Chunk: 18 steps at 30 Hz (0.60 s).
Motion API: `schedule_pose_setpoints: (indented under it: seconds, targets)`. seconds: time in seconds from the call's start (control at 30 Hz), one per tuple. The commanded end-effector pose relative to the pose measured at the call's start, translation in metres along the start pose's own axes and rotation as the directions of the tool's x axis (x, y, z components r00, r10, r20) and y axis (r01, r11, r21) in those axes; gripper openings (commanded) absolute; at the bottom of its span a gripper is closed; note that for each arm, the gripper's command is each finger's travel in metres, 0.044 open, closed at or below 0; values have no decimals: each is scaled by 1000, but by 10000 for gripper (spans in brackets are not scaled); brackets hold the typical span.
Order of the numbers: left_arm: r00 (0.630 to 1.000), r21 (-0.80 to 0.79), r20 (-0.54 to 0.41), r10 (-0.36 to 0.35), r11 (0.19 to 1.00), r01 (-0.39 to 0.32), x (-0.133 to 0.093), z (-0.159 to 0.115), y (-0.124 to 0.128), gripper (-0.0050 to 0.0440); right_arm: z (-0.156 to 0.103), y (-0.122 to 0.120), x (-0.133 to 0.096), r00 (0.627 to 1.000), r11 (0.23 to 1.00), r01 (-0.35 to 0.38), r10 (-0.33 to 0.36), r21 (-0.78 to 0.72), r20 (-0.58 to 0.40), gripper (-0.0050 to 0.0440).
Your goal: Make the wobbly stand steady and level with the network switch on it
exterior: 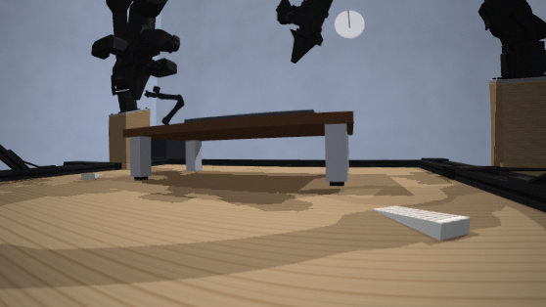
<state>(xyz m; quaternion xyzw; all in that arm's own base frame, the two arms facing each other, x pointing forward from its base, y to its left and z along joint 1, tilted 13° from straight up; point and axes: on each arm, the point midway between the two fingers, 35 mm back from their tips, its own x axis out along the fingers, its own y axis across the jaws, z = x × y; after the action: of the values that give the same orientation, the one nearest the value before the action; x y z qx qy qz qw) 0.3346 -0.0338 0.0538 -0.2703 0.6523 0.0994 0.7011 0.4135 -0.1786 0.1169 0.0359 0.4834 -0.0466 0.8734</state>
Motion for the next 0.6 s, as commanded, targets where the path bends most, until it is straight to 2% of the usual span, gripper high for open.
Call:
schedule_pose_setpoints:
  seconds: [0.0,0.07,0.2,0.3,0.4,0.57]
  targets:
    - [1000,0,0,0,1000,0,0,0,0,0,5,-3,0,1000,1000,14,-14,2,14,0]
    - [1000,0,0,0,1000,0,0,0,0,0,11,-3,-6,999,1000,15,-15,-4,40,0]
    - [1000,0,0,0,1000,0,0,0,0,0,54,-12,-34,977,997,76,-73,-11,198,0]
    - [1000,0,0,0,1000,0,0,0,0,0,85,-17,-59,942,993,120,-111,-9,315,0]
    - [1000,0,0,0,1000,0,0,0,0,0,113,-22,-88,892,987,161,-145,-1,428,0]
    - [1000,0,0,0,1000,0,0,0,0,0,113,-22,-88,892,987,161,-145,-1,428,0]
